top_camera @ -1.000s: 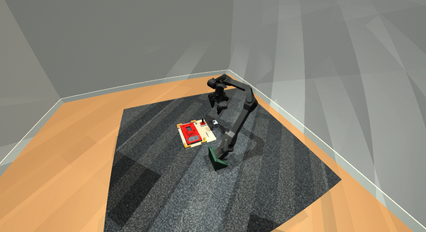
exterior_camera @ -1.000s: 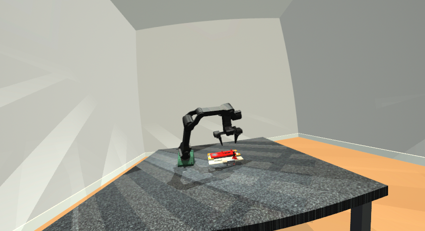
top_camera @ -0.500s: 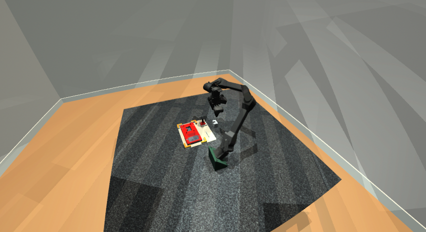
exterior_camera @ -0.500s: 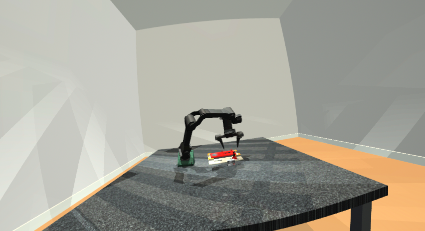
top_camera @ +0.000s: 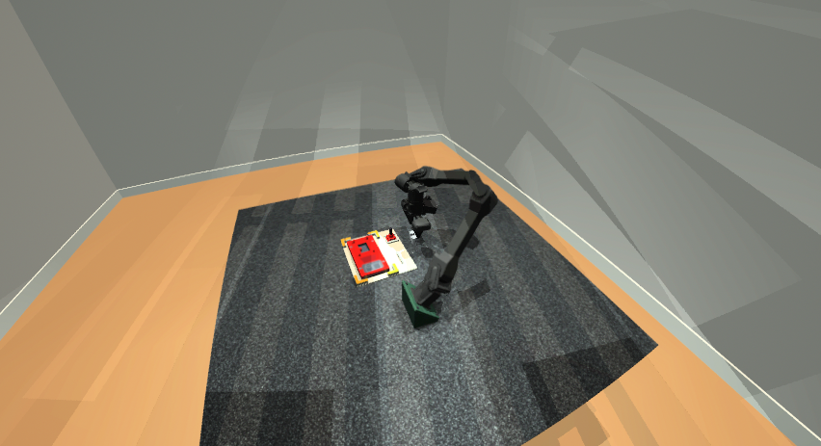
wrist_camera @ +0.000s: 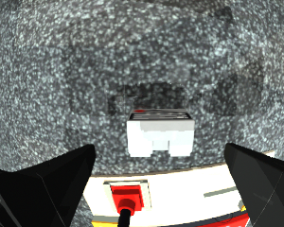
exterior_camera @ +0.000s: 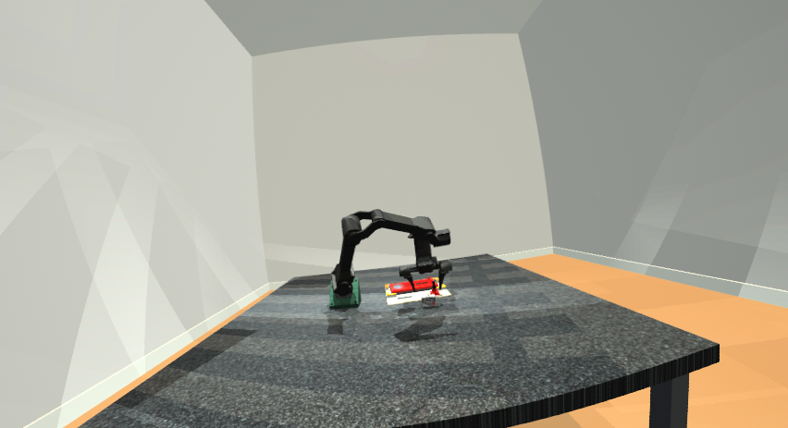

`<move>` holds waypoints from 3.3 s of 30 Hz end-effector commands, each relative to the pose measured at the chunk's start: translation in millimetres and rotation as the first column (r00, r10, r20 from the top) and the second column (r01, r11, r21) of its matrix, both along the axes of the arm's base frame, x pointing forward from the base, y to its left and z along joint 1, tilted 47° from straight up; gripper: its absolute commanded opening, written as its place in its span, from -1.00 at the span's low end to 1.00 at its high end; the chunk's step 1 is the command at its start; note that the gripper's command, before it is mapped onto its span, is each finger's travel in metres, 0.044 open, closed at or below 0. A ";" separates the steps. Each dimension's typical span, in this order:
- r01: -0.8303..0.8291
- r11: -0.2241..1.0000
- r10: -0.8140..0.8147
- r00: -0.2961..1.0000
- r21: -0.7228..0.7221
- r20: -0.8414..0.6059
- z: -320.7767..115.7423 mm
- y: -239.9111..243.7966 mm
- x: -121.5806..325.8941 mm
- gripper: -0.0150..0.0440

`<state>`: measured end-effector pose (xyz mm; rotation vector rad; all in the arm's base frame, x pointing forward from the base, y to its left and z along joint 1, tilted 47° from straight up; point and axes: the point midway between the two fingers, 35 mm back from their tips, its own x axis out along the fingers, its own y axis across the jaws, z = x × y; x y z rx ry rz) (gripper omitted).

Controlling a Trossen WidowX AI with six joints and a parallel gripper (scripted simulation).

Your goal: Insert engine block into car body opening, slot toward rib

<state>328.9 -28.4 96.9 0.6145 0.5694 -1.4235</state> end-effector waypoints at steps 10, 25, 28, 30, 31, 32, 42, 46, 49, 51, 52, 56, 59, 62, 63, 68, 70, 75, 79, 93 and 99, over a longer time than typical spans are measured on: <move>-0.004 1.000 0.004 1.000 -0.005 -0.007 -14.8 -15.3 1.2 1.00; -0.004 1.000 0.004 1.000 -0.006 -0.007 -27.1 -29.1 2.2 0.82; -0.004 1.000 0.004 1.000 -0.006 -0.007 -27.1 -29.1 2.2 0.56; -0.004 1.000 0.004 1.000 -0.006 -0.007 -27.1 -29.1 2.2 0.38; -0.004 1.000 0.004 1.000 -0.006 -0.007 -27.1 -29.1 2.2 0.29; -0.004 1.000 0.004 1.000 -0.006 -0.007 -27.1 -29.1 2.2 0.27; -0.004 1.000 0.004 1.000 -0.004 -0.007 -24.6 -25.3 3.1 -0.23; -0.005 1.000 0.005 1.000 0.000 -0.007 -17.6 -14.8 5.0 -0.49; -0.006 1.000 0.006 1.000 0.002 -0.007 -12.2 -7.0 6.1 -0.49; -0.006 1.000 0.006 1.000 0.003 -0.007 -8.6 -1.8 6.6 -0.49; -0.006 1.000 0.006 1.000 0.004 -0.007 -6.7 0.8 6.8 -0.49; -0.006 1.000 0.006 1.000 0.006 -0.008 0.8 11.2 7.2 -0.49; -0.006 1.000 0.006 1.000 0.007 -0.008 6.6 18.9 7.1 -0.49; -0.006 1.000 0.006 1.000 0.007 -0.008 12.5 26.5 6.7 -0.49; -0.006 1.000 0.006 1.000 0.007 -0.009 14.5 29.1 6.4 -0.49; -0.006 1.000 0.006 1.000 0.006 -0.009 24.7 41.6 4.8 -0.49; -0.006 1.000 0.006 1.000 0.006 -0.009 28.9 46.6 3.9 -0.49; -0.005 1.000 0.005 1.000 0.003 -0.009 39.4 58.7 1.0 -0.49; -0.004 1.000 0.004 1.000 -0.001 -0.009 48.1 68.1 -2.0 -0.49; -0.205 0.979 0.200 0.955 0.002 -0.218 54.8 58.0 -0.7 -0.49; -0.340 0.940 0.327 0.874 0.029 -0.358 55.5 55.4 -0.3 -0.49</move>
